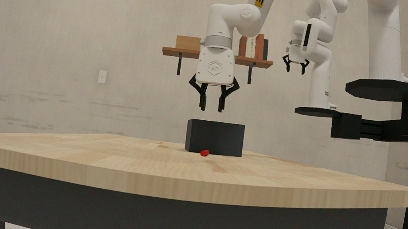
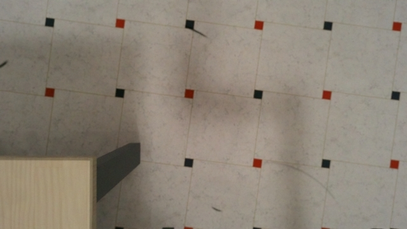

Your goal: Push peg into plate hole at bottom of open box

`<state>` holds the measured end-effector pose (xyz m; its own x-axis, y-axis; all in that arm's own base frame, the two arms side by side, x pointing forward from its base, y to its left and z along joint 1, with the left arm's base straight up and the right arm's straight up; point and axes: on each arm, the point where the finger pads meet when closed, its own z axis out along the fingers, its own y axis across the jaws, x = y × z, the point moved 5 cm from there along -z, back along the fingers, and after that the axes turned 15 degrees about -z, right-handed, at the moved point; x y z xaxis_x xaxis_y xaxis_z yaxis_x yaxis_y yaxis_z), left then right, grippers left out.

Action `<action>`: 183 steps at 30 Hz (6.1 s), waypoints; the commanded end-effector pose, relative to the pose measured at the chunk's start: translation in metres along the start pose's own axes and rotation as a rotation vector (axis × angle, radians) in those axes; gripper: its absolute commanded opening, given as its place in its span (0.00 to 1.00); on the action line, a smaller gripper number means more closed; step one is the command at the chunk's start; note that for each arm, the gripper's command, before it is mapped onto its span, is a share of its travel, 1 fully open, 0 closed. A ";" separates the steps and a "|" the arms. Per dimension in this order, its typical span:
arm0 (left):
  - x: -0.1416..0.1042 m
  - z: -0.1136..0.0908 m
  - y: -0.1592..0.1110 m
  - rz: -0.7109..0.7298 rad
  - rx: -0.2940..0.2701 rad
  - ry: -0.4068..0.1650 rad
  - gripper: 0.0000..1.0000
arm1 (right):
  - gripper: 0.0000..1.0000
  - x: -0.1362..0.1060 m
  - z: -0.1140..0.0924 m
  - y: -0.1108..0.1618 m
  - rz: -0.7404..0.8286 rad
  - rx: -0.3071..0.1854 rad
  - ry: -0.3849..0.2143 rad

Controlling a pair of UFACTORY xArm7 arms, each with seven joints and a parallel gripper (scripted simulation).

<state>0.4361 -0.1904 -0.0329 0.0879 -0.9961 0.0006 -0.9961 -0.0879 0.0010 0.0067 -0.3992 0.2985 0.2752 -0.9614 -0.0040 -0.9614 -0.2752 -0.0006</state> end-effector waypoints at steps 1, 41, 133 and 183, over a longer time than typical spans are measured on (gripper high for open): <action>0.001 -0.002 -0.001 0.000 0.004 0.002 0.44 | 1.00 0.001 -0.002 0.000 0.000 -0.001 0.004; 0.001 0.013 -0.002 0.000 0.005 0.002 0.44 | 1.00 0.001 -0.002 0.000 0.000 -0.001 0.004; 0.017 0.078 0.002 -0.001 0.093 -0.332 0.44 | 1.00 0.001 -0.002 0.000 0.000 -0.001 0.004; 0.017 0.115 0.002 0.000 0.094 -0.335 0.44 | 1.00 0.001 -0.002 0.000 0.000 -0.001 0.004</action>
<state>0.4342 -0.2070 -0.1491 0.0976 -0.9388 -0.3304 -0.9935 -0.0722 -0.0882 0.0067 -0.3992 0.2985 0.2752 -0.9614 -0.0040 -0.9614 -0.2752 -0.0006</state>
